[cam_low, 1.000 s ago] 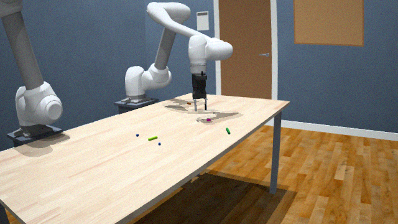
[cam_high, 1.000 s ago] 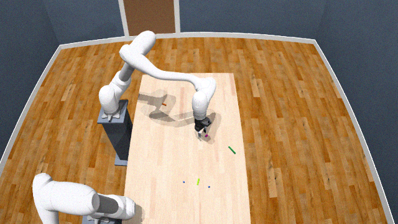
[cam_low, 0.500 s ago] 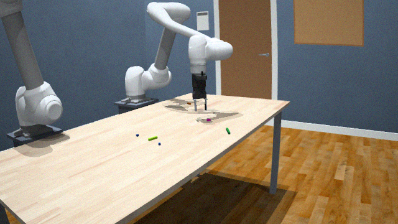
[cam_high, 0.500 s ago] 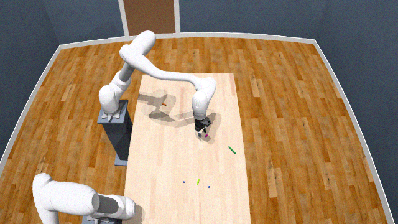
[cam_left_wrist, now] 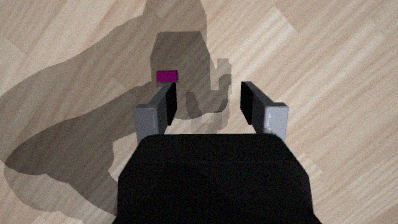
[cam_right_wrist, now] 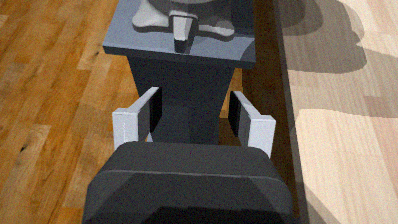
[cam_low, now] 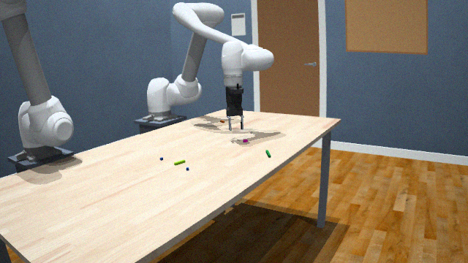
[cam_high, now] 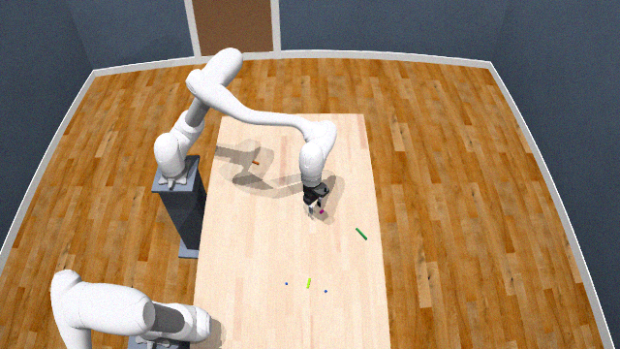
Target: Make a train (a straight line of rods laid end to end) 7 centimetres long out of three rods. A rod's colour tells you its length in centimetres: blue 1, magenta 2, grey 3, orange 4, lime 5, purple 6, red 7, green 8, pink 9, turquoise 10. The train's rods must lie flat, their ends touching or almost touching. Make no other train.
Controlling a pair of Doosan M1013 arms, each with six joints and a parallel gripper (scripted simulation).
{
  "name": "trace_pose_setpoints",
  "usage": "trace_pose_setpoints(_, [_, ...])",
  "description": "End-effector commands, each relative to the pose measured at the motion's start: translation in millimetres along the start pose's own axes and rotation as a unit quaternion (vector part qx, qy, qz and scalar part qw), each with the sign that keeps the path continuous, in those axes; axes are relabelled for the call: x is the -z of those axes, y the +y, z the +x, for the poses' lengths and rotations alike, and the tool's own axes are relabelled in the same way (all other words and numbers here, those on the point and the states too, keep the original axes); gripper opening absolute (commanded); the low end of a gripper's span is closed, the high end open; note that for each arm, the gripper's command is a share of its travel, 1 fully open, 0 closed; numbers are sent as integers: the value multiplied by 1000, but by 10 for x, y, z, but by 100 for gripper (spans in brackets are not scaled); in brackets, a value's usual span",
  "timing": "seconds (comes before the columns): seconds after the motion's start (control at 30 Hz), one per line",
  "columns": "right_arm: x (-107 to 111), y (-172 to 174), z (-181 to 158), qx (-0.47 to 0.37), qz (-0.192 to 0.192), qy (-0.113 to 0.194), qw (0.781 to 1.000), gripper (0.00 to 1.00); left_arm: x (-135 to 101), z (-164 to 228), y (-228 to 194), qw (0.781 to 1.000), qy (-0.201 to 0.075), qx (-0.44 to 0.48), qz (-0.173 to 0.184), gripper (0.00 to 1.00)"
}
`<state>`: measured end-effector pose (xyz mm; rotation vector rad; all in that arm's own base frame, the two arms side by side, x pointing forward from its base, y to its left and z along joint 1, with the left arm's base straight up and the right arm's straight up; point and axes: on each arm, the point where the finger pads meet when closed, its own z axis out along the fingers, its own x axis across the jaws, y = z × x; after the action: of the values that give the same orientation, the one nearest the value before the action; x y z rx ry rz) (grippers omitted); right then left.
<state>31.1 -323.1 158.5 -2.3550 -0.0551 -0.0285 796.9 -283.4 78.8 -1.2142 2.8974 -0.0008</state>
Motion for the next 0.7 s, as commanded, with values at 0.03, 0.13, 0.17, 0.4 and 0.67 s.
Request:
trace_pose_setpoints(0.03, [4, -1, 1, 0, 0, 0, 1000, 100, 11, -2, -3, 1000, 0, 0, 1, 100])
trace_pose_setpoints(0.13, [4, -1, 1, 0, 0, 0, 1000, 100, 11, -2, -3, 1000, 0, 0, 1, 100])
trace_pose_setpoints(0.17, [4, -1, 1, 0, 0, 0, 1000, 100, 11, -2, -3, 1000, 0, 0, 1, 100])
trace_pose_setpoints(0.4, [4, -1, 1, 0, 0, 0, 1000, 100, 11, -2, -3, 1000, 0, 0, 1, 100])
trace_pose_setpoints(0.67, [4, -1, 1, 0, 0, 0, 1000, 100, 17, 525, -417, 997, 0, -71, 1, 100])
